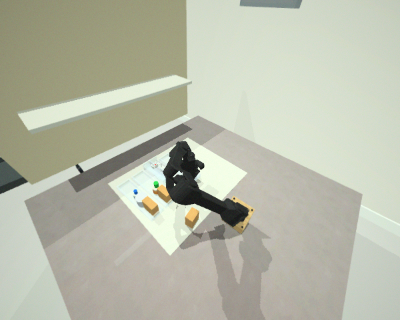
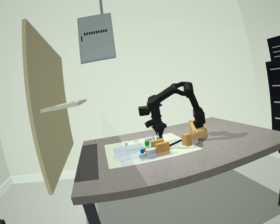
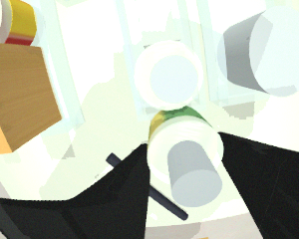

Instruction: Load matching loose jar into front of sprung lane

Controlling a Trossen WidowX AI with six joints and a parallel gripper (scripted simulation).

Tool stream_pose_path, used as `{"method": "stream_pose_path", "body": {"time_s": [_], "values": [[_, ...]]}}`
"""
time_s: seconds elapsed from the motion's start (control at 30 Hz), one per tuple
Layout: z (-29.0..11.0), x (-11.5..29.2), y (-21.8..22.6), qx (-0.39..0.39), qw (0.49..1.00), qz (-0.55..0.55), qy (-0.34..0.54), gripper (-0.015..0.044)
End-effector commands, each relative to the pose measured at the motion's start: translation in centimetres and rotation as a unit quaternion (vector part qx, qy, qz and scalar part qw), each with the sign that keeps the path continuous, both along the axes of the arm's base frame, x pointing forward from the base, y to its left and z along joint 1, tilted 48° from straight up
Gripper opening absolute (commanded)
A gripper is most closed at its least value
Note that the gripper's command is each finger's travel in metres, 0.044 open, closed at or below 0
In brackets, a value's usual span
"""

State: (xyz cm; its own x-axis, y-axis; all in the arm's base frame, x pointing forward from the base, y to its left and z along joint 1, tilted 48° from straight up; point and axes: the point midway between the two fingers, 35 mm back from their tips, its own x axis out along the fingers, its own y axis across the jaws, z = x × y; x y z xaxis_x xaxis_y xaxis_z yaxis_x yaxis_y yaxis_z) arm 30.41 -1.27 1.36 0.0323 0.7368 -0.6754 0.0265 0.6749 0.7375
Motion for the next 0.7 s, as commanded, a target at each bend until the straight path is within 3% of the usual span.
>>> {"method": "stream_pose_path", "body": {"time_s": [0.0,0.67], "values": [[0.11,0.73,-0.03,0.000,1.000,-0.001,-0.008,0.0000],[0.13,1.59,-0.02,0.000,1.000,-0.001,-0.008,0.0000]]}}
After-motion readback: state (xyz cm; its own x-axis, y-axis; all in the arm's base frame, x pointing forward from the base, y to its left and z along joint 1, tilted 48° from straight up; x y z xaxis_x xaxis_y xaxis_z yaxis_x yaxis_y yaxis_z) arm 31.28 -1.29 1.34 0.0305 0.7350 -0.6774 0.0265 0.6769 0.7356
